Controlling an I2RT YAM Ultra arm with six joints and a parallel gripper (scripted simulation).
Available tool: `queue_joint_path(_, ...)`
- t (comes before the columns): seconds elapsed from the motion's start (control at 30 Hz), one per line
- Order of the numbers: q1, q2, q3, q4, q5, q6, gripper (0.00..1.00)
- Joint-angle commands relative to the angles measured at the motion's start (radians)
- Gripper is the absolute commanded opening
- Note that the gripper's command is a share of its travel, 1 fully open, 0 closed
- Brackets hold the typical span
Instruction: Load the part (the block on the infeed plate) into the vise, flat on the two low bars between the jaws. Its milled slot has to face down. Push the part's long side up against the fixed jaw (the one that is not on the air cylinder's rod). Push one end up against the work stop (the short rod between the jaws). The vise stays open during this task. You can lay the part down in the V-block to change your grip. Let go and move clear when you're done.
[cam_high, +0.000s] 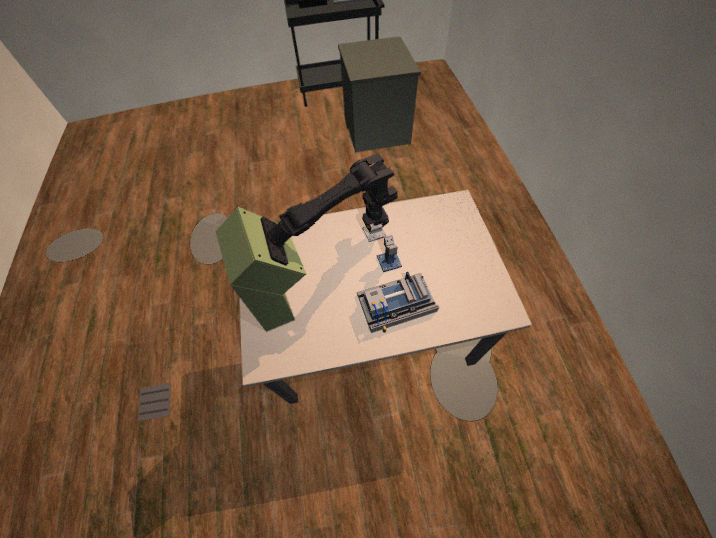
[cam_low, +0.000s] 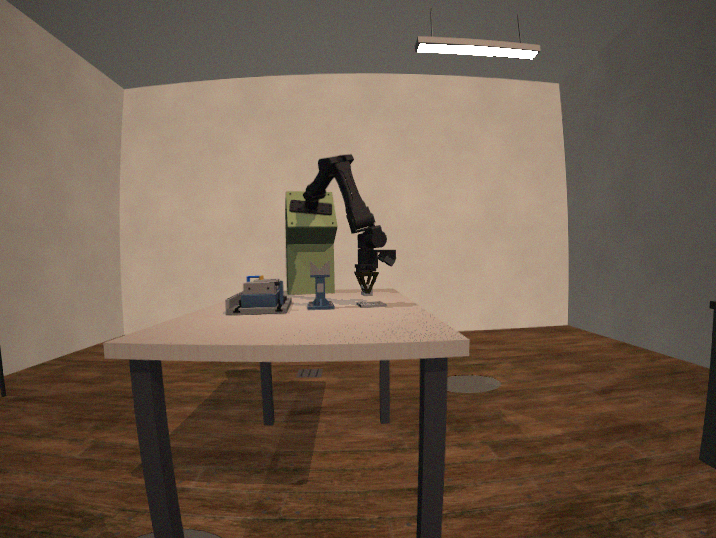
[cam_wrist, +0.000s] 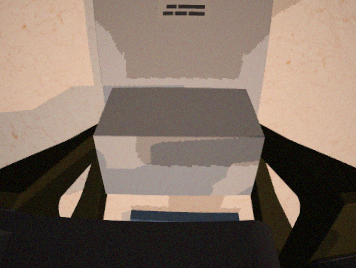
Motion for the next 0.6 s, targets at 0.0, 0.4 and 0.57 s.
queue_joint_path(0.0, 0.024, -0.06, -0.034, -0.032, 0.005, 0.012, 0.0)
queue_joint_path(0.4, 0.05, -0.181, -0.109, -0.082, 0.027, 0.028, 0.0)
queue_joint_path(0.57, 0.066, -0.244, -0.141, -0.116, 0.041, 0.038, 0.0)
